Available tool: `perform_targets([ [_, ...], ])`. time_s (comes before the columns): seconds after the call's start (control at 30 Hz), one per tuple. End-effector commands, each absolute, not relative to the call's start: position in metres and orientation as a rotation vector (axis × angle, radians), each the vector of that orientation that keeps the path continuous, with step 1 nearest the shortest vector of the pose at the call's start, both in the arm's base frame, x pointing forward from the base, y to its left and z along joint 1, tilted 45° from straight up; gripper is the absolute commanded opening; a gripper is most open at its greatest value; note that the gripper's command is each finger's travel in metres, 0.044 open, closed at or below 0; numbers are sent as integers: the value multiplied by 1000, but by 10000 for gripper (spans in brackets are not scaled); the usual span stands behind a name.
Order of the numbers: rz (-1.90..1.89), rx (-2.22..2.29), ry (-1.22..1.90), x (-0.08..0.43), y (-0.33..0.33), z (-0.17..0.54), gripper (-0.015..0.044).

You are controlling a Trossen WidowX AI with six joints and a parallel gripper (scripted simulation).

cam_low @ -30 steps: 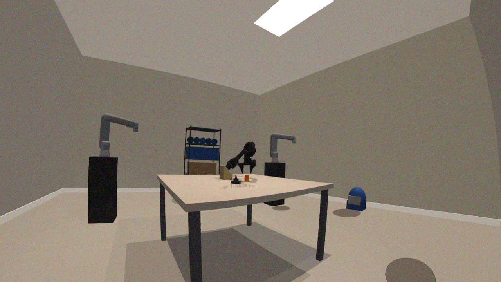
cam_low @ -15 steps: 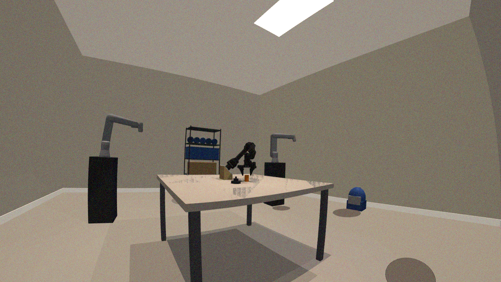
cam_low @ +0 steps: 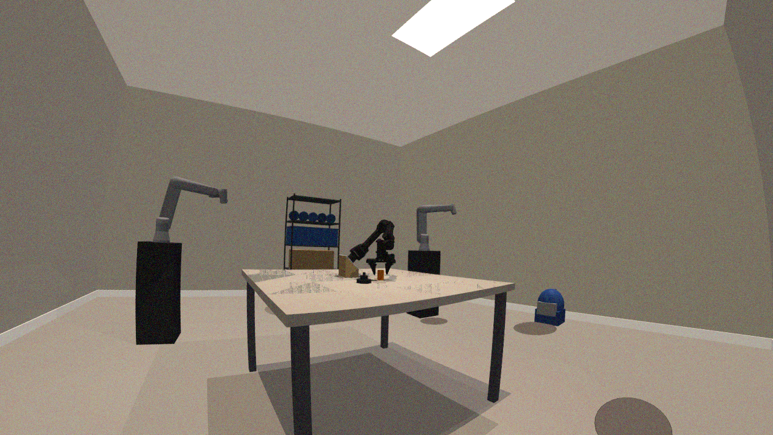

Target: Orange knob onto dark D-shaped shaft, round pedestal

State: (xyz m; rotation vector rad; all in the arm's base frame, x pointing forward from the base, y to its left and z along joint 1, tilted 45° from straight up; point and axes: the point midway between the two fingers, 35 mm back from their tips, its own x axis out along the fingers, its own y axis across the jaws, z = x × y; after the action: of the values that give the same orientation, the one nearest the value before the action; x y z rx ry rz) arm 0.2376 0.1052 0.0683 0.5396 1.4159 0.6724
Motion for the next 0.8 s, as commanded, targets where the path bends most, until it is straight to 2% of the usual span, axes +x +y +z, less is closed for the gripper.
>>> perform_targets([
  [0.0, 674, 547, 1425, 235, 110, 63, 440],
  [0.4, 678, 551, 1424, 233, 123, 53, 440],
  [0.7, 678, 551, 1424, 233, 123, 53, 204],
  [0.77, 678, 551, 1424, 233, 123, 53, 190],
])
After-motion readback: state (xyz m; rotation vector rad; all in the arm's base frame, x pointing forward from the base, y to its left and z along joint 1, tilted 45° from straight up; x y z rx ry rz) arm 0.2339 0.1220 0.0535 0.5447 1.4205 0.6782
